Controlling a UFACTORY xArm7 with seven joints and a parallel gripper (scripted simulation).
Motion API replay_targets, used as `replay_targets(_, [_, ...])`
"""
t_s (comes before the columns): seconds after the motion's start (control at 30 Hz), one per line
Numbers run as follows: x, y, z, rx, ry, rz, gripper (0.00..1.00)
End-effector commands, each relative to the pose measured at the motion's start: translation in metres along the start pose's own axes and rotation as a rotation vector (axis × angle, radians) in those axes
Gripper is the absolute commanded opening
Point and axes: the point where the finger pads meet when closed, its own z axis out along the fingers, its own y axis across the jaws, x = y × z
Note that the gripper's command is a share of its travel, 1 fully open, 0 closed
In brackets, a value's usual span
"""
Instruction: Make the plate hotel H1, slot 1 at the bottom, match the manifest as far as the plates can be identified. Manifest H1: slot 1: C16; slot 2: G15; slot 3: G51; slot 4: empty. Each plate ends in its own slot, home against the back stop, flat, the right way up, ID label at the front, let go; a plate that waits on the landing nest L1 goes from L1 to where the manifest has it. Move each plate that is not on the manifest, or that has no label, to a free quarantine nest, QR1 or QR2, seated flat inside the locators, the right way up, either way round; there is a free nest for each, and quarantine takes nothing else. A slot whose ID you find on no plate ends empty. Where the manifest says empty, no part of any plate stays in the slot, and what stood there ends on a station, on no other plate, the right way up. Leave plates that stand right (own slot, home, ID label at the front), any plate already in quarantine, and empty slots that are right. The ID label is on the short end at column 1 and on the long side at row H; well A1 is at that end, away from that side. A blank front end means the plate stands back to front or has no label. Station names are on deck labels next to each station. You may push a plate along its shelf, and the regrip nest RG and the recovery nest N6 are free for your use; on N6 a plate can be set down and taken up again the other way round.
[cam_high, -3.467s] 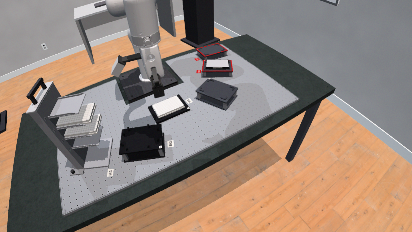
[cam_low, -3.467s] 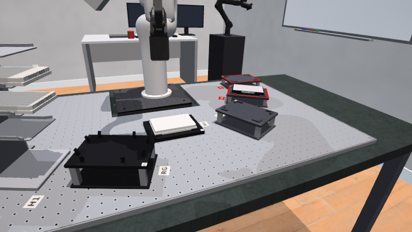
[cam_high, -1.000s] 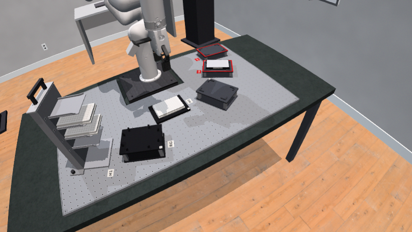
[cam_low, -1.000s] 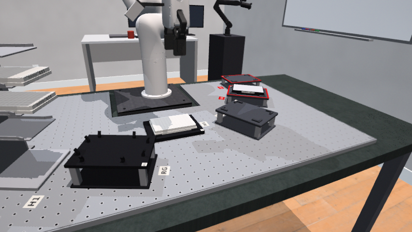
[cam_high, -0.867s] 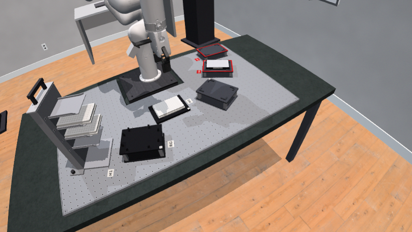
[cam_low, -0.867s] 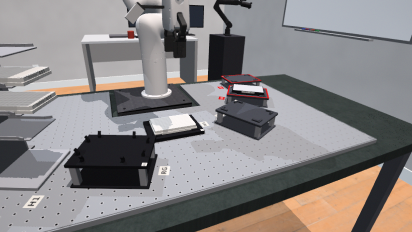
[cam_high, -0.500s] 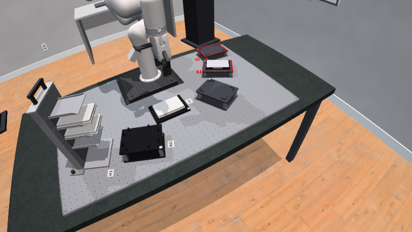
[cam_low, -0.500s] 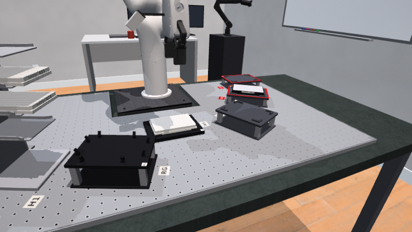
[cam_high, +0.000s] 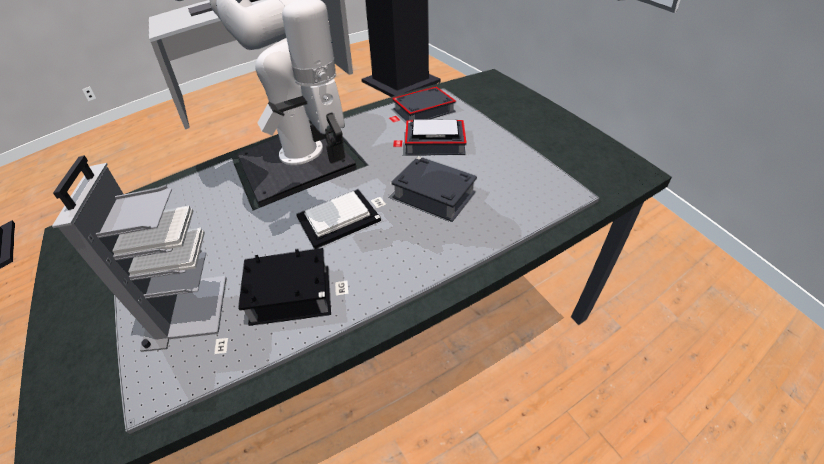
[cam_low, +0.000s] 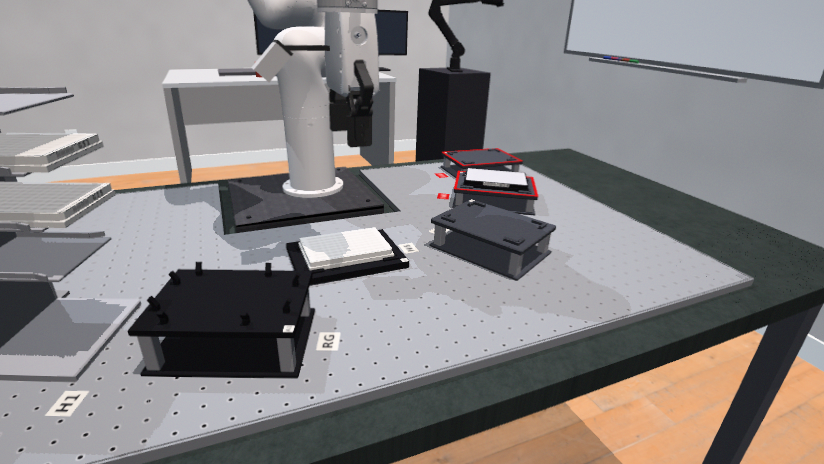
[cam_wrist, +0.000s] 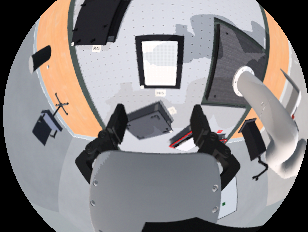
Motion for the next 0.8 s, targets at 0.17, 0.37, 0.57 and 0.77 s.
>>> replay_targets(0.17, [0.000,-0.001,0.012,0.004,0.000,0.000,1.00])
replay_targets(0.37, [0.000,-0.001,0.022,0.004,0.000,0.000,1.00])
replay_targets(0.57, [0.000,-0.001,0.029,0.004,0.000,0.000,1.00])
replay_targets(0.77, [0.000,-0.001,0.039,0.004,0.000,0.000,1.00])
